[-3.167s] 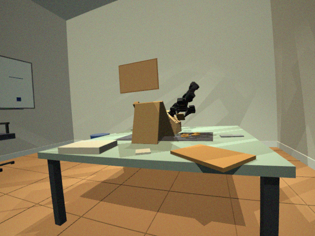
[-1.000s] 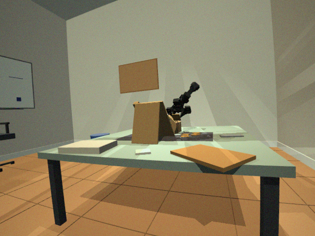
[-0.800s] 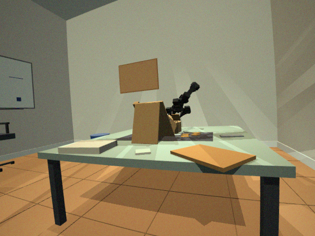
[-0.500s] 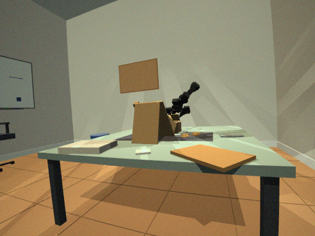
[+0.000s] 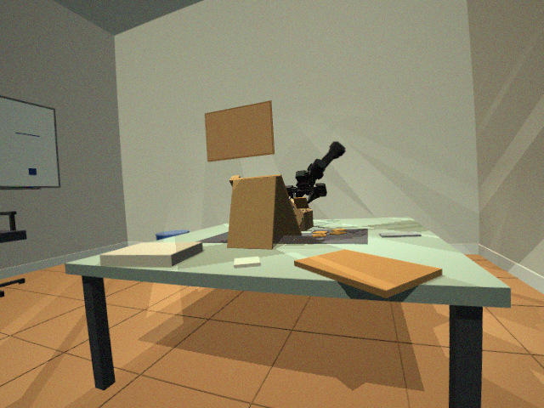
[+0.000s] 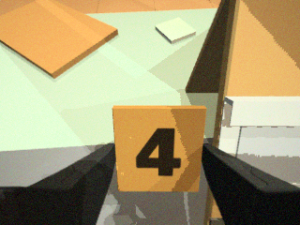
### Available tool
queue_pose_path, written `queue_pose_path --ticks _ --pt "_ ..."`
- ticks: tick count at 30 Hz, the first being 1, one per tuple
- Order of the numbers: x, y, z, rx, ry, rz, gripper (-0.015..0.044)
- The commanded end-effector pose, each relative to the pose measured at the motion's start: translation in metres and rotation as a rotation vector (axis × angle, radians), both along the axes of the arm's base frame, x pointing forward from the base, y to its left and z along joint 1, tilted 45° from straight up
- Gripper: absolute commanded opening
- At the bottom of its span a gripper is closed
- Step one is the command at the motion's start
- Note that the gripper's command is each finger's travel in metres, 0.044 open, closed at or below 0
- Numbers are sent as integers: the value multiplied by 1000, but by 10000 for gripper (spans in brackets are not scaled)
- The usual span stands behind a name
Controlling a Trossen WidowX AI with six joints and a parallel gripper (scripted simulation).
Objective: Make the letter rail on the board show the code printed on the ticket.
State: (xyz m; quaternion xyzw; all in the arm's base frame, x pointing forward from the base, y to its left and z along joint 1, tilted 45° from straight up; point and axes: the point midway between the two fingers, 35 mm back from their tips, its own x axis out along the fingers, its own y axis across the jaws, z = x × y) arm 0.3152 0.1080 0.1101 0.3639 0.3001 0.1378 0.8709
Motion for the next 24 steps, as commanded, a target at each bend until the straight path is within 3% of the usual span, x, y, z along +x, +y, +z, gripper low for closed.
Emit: queue_pose_path --ticks 1,24 --pt "-1 -1 -6 -5 8 5 0" --pt "-1 -9 -14 -6 8 5 0"
